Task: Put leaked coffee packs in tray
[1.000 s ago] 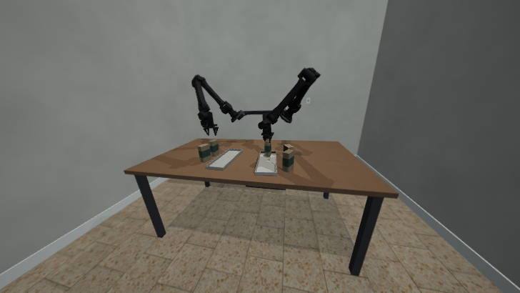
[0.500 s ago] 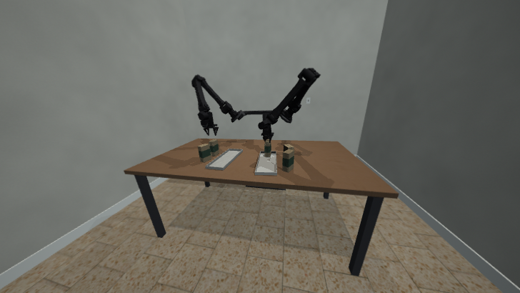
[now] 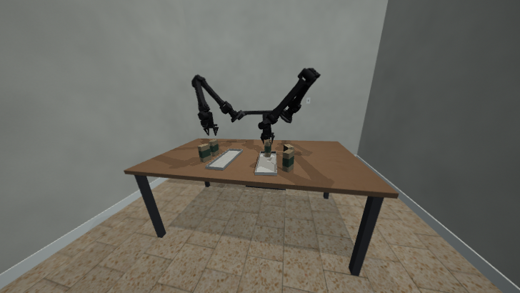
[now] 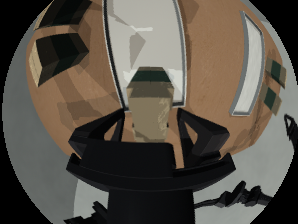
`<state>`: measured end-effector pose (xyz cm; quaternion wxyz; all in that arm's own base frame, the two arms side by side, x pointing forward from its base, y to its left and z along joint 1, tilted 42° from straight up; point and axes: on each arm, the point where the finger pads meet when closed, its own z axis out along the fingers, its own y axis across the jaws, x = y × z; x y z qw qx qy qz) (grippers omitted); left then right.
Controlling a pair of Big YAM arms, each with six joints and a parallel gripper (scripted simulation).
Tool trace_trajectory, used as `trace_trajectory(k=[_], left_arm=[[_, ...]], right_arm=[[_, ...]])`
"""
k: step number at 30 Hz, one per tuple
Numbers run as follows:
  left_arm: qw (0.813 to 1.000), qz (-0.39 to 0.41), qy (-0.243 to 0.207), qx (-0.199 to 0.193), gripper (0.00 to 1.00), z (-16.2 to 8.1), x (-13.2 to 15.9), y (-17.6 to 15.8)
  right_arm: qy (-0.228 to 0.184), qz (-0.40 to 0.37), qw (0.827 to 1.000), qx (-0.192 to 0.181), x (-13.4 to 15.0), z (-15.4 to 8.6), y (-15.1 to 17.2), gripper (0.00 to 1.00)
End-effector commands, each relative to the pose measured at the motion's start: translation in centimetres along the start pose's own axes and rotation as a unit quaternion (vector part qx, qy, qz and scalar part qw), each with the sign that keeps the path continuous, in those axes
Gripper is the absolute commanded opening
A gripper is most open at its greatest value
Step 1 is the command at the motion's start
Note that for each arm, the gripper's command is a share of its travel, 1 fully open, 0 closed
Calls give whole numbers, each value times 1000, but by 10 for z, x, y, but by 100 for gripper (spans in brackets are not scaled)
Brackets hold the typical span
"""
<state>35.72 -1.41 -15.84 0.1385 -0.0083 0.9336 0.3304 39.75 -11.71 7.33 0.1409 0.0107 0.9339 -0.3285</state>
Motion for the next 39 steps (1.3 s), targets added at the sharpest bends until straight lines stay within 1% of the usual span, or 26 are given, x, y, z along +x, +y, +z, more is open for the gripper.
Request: trace_trajectory(k=[1, 26, 27, 29, 32, 34, 38, 39], left_arm=[[1000, -1, -7, 3, 76, -2, -6, -2], [1000, -1, -7, 3, 76, -2, -6, -2], [1000, -1, -14, 6, 76, -18, -10, -5], [1000, -1, -14, 6, 76, -18, -10, -5], [1000, 0, -12, 6, 76, -43, -6, -4], [1000, -6, -18, 10, 76, -62, -15, -8], [1000, -8, -19, 12, 76, -97, -17, -9], [1000, -8, -20, 12, 76, -99, -18, -9]], right_arm=[[-9, 7, 1000, 1, -9, -6, -3, 76], [-9, 7, 1000, 1, -9, -6, -3, 76], [-9, 7, 1000, 1, -9, -6, -3, 76], [-9, 7, 1000, 1, -9, -6, -3, 76], [-9, 7, 1000, 1, -9, -6, -3, 76], [-9, 7, 1000, 1, -9, -6, -3, 76], [-9, 7, 1000, 1, -9, -6, -3, 76], [-9, 7, 1000, 1, -9, -6, -3, 76]])
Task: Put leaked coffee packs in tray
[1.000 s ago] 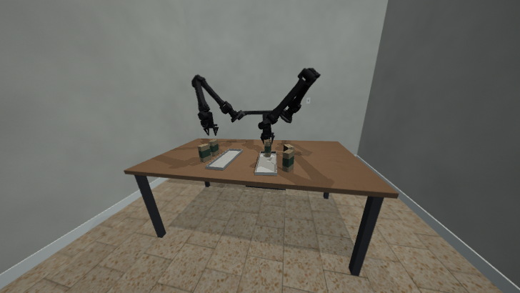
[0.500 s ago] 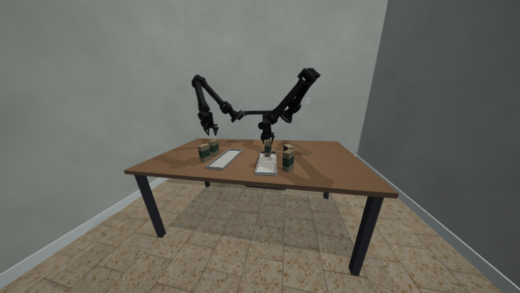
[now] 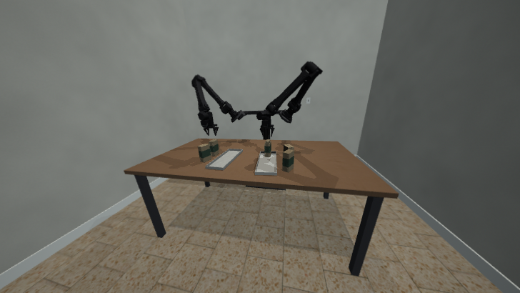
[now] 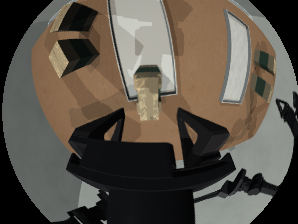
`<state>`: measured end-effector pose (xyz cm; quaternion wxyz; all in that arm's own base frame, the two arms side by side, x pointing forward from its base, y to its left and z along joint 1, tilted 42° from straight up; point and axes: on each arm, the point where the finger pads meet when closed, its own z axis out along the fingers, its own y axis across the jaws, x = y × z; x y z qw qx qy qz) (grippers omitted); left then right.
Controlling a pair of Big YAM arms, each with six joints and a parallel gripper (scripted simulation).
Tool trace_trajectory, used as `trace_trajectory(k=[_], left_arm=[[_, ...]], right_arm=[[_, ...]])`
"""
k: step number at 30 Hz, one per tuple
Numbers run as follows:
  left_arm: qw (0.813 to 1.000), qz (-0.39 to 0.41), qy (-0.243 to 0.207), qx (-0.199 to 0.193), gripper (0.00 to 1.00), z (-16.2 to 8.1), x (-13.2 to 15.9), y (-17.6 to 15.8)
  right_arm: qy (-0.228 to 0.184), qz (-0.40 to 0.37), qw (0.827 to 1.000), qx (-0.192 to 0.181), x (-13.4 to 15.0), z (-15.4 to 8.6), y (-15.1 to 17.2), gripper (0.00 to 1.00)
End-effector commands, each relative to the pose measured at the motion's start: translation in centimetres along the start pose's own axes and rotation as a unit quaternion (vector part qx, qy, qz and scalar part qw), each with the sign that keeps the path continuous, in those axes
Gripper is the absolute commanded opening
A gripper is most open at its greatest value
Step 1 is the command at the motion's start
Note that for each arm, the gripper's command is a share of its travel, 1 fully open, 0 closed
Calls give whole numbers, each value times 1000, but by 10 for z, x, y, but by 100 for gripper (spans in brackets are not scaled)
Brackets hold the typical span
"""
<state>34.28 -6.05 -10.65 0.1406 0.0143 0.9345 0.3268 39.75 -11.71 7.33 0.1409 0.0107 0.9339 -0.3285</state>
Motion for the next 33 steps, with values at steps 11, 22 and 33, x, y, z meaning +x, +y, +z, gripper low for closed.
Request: trace_trajectory(k=[11, 22, 33], left_arm=[[1000, -23, 1, -2, 76, -18, -5, -1], [976, -219, -2, -2, 76, -19, -53, 73], [960, -282, -3, -3, 76, -19, -90, 141]], right_arm=[[-9, 7, 1000, 1, -9, -6, -3, 76], [-10, 122, 992, -2, -65, -9, 0, 76], [-12, 169, 986, -3, -141, -11, -4, 76]])
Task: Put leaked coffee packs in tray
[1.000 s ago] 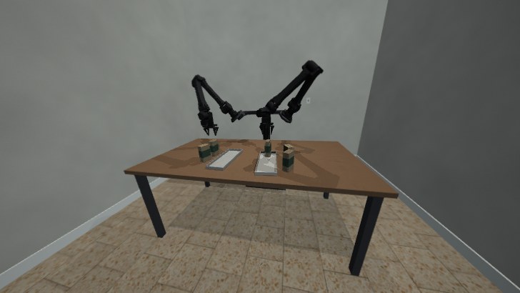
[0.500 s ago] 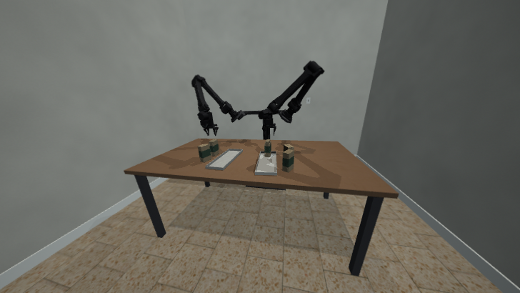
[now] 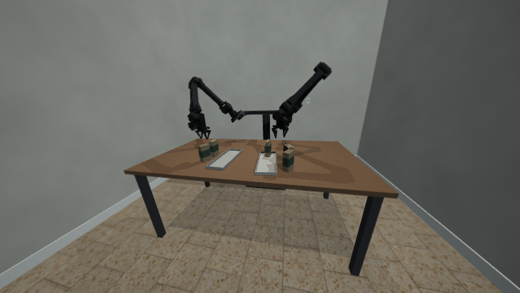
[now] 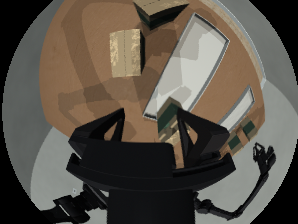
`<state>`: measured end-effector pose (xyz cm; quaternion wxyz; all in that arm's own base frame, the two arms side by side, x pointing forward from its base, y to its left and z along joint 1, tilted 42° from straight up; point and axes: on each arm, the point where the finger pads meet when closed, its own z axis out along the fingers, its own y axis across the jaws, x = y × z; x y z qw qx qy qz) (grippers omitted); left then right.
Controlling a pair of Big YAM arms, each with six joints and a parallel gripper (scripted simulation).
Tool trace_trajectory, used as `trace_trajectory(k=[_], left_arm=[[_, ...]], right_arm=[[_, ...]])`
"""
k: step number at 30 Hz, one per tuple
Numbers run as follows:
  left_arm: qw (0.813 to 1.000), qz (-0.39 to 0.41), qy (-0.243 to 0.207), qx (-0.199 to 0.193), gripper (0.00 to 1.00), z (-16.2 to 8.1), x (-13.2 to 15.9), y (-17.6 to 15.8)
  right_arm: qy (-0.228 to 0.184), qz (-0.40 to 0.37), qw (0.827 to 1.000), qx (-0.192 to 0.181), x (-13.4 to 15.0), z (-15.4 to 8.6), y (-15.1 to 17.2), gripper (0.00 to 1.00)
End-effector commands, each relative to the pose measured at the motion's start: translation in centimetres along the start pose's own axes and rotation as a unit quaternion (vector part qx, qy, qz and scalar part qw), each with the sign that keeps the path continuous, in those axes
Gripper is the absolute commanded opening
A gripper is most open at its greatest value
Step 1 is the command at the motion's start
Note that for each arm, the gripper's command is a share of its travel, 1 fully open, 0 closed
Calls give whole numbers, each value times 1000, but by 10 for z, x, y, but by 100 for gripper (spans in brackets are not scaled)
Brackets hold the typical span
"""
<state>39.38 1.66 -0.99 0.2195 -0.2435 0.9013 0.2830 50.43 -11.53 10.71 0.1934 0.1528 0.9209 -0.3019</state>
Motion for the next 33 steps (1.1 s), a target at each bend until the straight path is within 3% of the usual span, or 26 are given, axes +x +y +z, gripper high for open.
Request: trace_trajectory(k=[1, 3, 4, 5, 10, 14, 18, 23, 25, 26, 29, 33], left_arm=[[1000, -10, -7, 6, 76, -7, -42, 12], [1000, -10, -8, 6, 76, -8, -57, 21], [1000, -10, -8, 6, 76, -8, -64, 25], [1000, -10, -9, 6, 76, -8, -72, 30], [1000, -10, -10, 6, 76, -8, -94, 43], [1000, 18, 3, 1, 76, -3, -69, 36], [1000, -3, -7, 5, 76, -5, -82, 37], [1000, -3, -7, 5, 76, -5, -82, 37], [1000, -3, -7, 5, 76, -5, -82, 37], [1000, -3, -7, 5, 76, -5, -82, 37], [1000, 2, 3, -2, 76, 11, -74, 41], [1000, 2, 3, -2, 76, 22, -73, 41]], right_arm=[[-8, 15, 1000, -3, -35, -12, 14, 76], [-6, 18, 1000, -1, -36, -9, 11, 76], [-20, 30, 999, -4, -45, -24, 1, 76], [-6, 18, 1000, -1, -25, -16, 3, 76], [-7, 20, 1000, -1, -33, -9, 3, 76], [-7, 20, 1000, -1, -33, -9, 3, 76], [-7, 20, 1000, -1, -33, -9, 3, 76], [5, 16, 1000, 3, -24, 19, 1, 76], [5, 16, 1000, 3, -24, 19, 1, 76], [-17, 13, 1000, -8, -32, -2, 8, 76], [-3, 21, 1000, 2, -33, 26, 0, 76], [3, 17, 1000, 3, -26, 39, 1, 76]])
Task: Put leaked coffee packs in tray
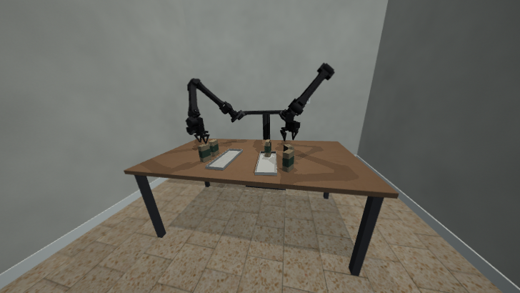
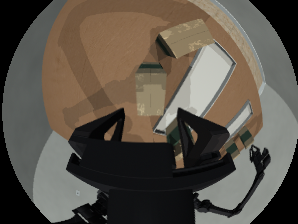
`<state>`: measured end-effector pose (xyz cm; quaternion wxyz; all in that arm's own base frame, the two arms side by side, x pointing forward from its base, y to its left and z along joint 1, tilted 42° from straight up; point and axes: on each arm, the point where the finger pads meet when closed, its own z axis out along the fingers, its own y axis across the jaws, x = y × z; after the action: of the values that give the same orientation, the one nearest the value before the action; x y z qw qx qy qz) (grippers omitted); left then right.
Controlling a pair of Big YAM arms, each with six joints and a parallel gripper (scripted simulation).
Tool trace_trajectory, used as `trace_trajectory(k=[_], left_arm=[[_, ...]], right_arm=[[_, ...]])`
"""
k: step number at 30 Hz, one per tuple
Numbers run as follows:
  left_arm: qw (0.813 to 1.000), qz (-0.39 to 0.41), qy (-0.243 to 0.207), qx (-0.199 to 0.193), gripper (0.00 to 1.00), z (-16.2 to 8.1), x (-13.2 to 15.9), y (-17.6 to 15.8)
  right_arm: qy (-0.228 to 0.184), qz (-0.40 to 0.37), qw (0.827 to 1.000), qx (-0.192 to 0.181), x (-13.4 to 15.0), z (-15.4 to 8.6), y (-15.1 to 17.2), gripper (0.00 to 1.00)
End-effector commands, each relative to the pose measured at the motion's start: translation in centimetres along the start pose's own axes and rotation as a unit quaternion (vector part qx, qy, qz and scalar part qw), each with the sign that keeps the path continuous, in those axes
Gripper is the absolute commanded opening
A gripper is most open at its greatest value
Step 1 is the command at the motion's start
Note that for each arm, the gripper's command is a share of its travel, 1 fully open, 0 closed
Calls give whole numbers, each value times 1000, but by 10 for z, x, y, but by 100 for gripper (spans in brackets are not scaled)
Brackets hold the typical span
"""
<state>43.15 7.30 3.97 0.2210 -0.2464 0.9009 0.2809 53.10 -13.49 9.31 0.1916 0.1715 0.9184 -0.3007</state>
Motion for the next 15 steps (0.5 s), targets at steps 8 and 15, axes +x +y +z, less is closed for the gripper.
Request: trace_trajectory(k=[8, 15], left_arm=[[1000, 5, 2, -3, 76, 33, 0, 2], [1000, 2, -6, 2, 76, 26, -6, -3]], right_arm=[[-33, 3, 999, -12, -24, -15, 4, 76], [-14, 2, 1000, -4, -12, -2, 1, 76]])
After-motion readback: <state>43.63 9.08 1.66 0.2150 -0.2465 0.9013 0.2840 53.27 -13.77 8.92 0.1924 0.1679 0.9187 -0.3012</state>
